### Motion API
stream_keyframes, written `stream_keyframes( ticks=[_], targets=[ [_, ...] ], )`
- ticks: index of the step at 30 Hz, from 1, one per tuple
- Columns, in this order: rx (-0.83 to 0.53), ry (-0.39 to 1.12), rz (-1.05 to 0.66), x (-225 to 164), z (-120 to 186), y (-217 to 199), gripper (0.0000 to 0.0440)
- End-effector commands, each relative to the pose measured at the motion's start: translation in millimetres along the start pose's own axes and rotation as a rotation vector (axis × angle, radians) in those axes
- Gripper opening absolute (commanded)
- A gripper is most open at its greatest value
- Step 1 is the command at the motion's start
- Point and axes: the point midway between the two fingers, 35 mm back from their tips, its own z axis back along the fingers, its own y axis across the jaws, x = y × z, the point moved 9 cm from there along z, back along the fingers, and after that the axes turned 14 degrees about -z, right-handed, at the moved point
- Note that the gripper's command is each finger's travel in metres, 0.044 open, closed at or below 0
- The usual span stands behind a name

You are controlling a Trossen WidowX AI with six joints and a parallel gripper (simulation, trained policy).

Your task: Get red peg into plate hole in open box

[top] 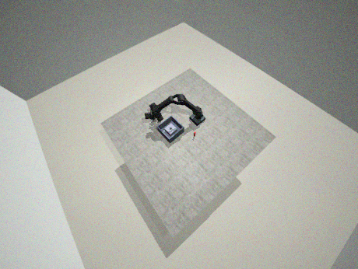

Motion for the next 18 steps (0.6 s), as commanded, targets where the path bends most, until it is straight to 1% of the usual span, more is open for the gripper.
stream_keyframes(
  ticks=[1, 2, 3, 6, 11, 18],
  targets=[
    [0.009, -0.011, -0.004, -1, 6, -1, 0.0419],
    [0.018, -0.022, -0.008, -1, 12, -1, 0.0435],
    [0.028, -0.035, -0.013, -2, 19, -1, 0.0440],
    [0.063, -0.076, -0.027, -7, 46, 3, 0.0440],
    [0.139, -0.158, -0.075, -19, 99, 17, 0.0440],
    [0.279, -0.227, -0.166, -54, 170, 49, 0.0440]
  ],
)
